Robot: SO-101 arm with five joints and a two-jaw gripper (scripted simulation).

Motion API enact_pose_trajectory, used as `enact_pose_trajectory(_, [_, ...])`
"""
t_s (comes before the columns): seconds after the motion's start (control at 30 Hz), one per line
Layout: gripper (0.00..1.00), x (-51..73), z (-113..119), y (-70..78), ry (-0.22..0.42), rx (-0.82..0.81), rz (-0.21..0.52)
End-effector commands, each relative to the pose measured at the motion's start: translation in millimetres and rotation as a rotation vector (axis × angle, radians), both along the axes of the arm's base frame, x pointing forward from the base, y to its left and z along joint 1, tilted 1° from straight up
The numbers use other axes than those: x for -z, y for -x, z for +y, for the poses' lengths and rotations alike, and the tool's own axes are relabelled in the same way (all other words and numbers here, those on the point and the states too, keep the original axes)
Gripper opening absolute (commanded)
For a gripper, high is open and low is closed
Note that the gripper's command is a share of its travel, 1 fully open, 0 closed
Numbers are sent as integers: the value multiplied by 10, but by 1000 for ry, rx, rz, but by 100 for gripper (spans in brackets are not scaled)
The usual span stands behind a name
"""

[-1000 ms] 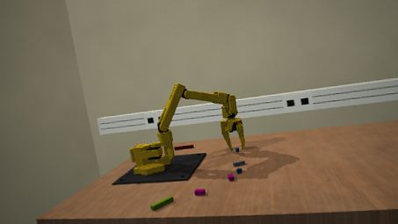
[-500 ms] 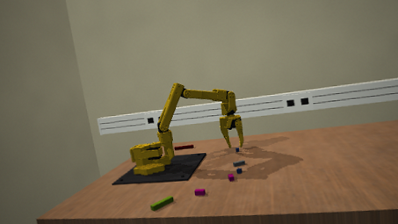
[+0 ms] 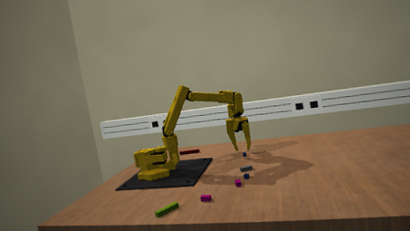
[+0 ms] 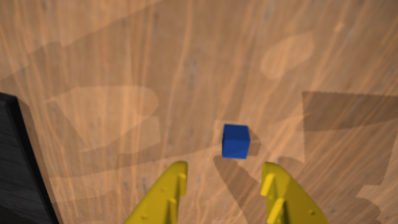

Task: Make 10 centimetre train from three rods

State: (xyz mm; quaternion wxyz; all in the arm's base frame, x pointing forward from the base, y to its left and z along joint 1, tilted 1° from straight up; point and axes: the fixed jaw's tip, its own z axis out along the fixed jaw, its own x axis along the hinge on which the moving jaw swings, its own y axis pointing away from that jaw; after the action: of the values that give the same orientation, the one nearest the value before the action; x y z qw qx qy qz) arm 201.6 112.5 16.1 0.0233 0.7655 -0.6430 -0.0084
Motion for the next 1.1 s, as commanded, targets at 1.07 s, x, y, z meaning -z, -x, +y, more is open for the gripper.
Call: enact_pose_trajectory(1.07, [17, -349, 39, -20, -12, 3, -20])
